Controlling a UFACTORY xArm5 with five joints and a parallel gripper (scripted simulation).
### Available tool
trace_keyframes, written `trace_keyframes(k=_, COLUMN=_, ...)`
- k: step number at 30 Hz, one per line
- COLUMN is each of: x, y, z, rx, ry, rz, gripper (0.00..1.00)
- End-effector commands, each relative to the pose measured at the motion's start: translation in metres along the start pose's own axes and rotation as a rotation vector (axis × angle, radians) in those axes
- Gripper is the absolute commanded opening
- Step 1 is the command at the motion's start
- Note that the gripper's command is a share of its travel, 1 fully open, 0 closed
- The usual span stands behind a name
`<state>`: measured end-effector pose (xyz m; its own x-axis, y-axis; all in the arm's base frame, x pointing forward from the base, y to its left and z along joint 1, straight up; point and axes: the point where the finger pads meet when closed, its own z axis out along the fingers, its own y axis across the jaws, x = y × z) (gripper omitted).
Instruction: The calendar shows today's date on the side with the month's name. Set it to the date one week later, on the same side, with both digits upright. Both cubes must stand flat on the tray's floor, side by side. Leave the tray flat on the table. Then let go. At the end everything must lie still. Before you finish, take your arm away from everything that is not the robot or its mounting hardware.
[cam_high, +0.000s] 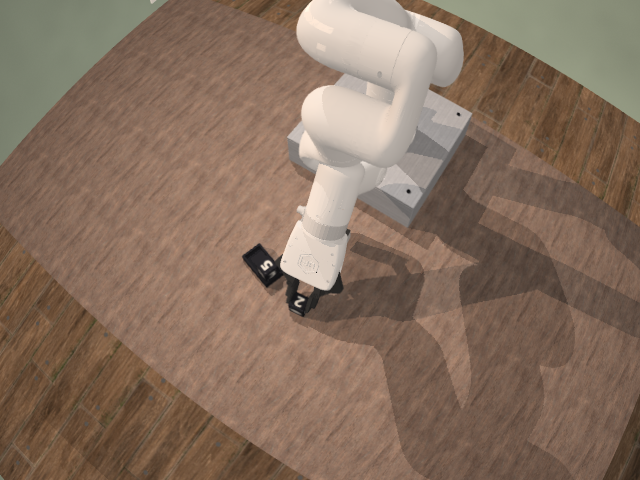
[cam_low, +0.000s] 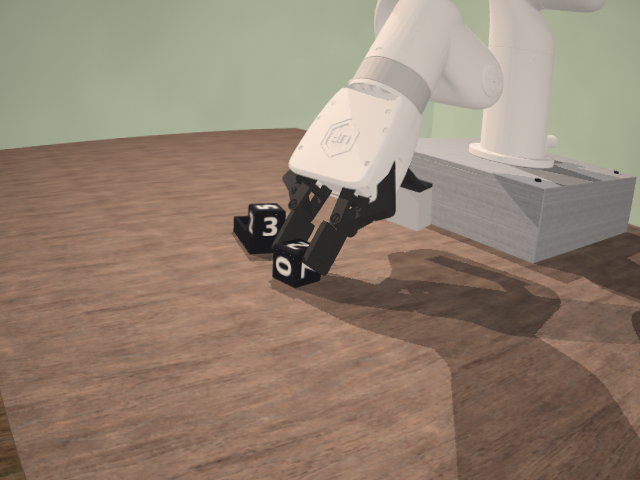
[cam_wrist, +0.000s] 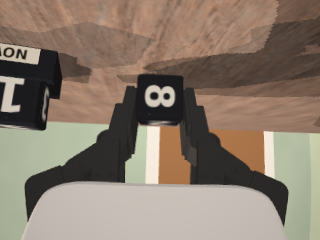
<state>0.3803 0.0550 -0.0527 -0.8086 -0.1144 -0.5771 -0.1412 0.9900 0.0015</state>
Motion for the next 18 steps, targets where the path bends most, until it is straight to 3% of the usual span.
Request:
trace_keyframes(k=1, x=-0.001, y=0.0, z=0.0, rx=0.0, ry=-0.002, rz=0.0, gripper=0.29)
trace_keyframes(k=8, x=-0.004, y=0.0, z=-0.006, rx=0.0, ry=-0.002, rz=0.0, gripper=0.29)
trace_keyframes(k=18, x=-0.025, y=0.0, z=-0.036, rx=0.0, ry=-0.002, rz=0.0, gripper=0.29)
